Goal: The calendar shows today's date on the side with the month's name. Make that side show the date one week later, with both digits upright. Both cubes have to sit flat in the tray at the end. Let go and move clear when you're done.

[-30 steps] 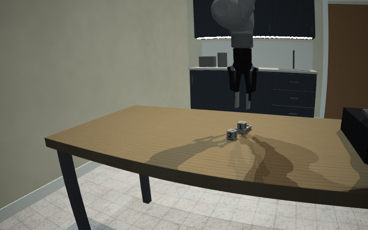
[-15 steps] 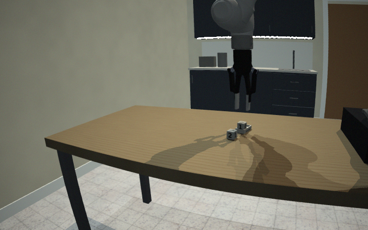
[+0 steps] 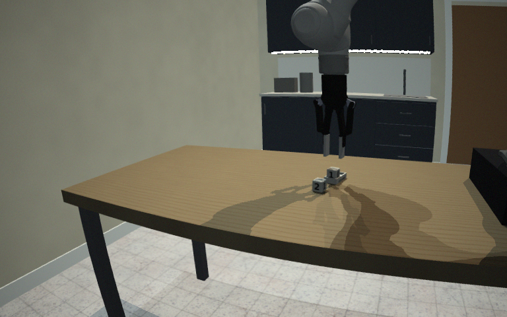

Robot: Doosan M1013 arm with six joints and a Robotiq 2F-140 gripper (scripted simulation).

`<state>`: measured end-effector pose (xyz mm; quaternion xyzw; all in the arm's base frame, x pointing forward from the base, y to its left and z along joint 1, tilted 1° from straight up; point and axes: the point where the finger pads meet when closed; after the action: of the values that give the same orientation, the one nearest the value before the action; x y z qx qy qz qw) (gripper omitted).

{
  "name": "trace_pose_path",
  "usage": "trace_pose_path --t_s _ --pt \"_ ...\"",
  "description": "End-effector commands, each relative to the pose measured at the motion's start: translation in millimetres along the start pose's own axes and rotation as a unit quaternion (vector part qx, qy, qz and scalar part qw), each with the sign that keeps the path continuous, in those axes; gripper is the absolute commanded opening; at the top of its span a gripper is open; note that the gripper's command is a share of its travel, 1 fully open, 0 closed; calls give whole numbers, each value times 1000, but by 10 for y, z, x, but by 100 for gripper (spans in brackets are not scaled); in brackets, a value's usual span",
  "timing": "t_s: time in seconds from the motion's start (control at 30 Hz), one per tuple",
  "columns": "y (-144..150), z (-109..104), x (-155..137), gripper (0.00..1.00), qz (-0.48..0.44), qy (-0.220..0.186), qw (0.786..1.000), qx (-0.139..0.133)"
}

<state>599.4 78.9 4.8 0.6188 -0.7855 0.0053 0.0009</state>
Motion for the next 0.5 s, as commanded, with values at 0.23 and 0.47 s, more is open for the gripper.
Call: trace_pose_path --t_s 0.23,0.47 --pt "0 119 1 36 0 0 1000 0" --pt "-1 207 1 36 0 0 1000 0"
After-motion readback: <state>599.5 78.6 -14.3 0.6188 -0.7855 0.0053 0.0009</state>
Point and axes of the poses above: the point where the finger pads meet when closed, its own z axis out along the fingers, its own y axis across the jaws, x = y × z, and after that the axes turned 9 degrees about z, right-handed
